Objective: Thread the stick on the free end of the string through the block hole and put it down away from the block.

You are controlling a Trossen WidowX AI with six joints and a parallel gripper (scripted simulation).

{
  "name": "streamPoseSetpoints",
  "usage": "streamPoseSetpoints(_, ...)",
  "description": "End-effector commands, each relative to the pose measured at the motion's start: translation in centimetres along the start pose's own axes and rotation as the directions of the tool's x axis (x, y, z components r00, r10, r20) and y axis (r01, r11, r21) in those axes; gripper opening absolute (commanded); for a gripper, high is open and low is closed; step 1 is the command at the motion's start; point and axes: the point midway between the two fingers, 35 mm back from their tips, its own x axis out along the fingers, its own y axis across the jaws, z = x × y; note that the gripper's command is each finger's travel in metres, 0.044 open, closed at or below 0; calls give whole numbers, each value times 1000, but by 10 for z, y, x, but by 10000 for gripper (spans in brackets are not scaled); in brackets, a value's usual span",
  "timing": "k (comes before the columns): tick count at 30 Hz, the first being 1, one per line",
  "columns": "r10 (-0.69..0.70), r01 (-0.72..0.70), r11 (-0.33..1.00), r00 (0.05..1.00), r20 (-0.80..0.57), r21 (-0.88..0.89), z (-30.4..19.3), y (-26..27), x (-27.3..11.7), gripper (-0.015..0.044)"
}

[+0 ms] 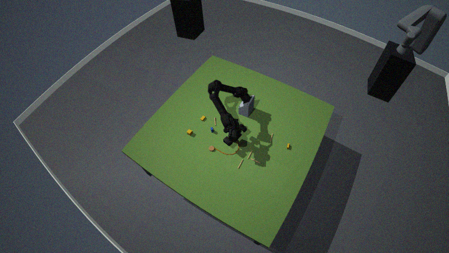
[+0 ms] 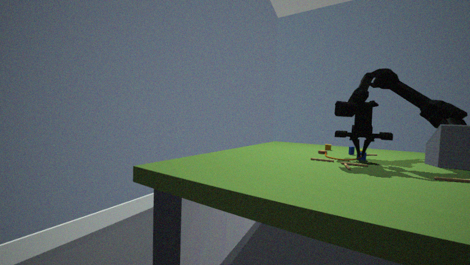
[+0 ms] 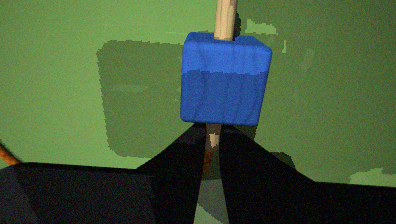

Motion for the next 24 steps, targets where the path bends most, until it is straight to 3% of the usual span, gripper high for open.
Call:
streamPoseSetpoints(1,0,0,1000,1000,0,0,0,0,0,105)
streamPoseSetpoints(6,0,0,1000,1000,0,0,-1,0,-2,122)
streamPoseSetpoints(12,-2,2,1000,1000,-3,-1,-3,0,-78,122)
streamPoseSetpoints(20,8,-8,1000,1000,-5,-5,-3,1,-76,122)
streamPoseSetpoints(22,8,-8,998,1000,-4,-67,-2,1,-76,122)
streamPoseSetpoints(24,8,-8,971,1000,-3,-237,1,2,-76,122)
